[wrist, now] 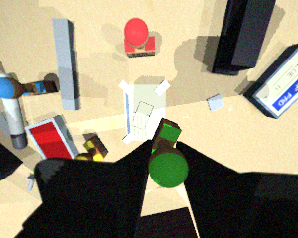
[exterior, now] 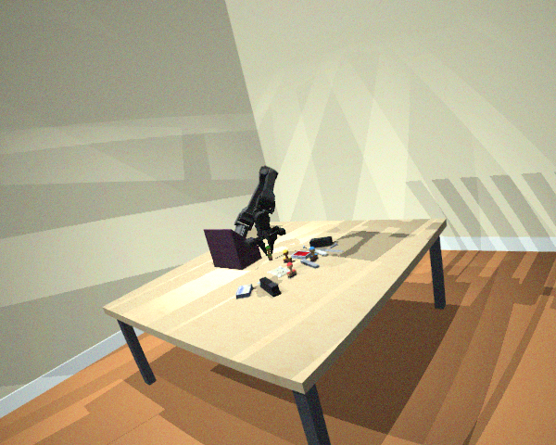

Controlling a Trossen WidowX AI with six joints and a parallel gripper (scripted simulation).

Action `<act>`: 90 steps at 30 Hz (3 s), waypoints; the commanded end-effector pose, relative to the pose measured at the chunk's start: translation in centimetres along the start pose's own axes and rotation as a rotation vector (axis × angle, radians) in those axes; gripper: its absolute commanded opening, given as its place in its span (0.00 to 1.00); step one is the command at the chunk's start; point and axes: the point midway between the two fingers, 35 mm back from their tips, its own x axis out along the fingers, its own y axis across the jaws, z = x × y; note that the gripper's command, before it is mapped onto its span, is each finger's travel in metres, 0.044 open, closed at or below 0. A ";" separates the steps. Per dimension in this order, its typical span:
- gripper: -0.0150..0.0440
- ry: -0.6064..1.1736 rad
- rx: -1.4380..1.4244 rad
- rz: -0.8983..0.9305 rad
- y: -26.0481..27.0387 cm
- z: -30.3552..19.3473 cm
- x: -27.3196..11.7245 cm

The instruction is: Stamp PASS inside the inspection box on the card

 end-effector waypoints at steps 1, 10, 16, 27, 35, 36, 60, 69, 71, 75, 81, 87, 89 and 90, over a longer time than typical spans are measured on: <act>0.25 -0.002 0.002 -0.003 -2.7 -0.8 -0.1; 0.25 0.002 -0.001 0.002 -6.4 -2.5 0.1; 0.25 0.002 -0.001 0.001 -6.4 -2.4 0.7; 0.25 0.001 -0.001 0.001 -6.4 -2.3 2.5; 0.25 0.001 -0.001 0.001 -6.4 -2.3 3.8; 0.25 0.001 -0.001 0.001 -6.4 -2.3 4.0; 0.43 0.004 -0.007 0.002 -6.3 -2.5 6.7; 0.68 0.004 -0.007 0.001 -6.3 -2.5 6.4; 0.68 0.001 -0.005 -0.002 -6.4 -2.1 4.4; 0.68 0.001 -0.001 -0.003 -6.6 -2.0 -2.5; 0.68 0.002 -0.001 0.000 -6.5 -2.4 -5.1; 0.68 0.002 -0.001 0.000 -6.5 -2.4 -5.1; 0.68 0.002 -0.001 0.000 -6.5 -2.4 -5.1; 0.68 0.002 -0.001 0.000 -6.5 -2.4 -5.1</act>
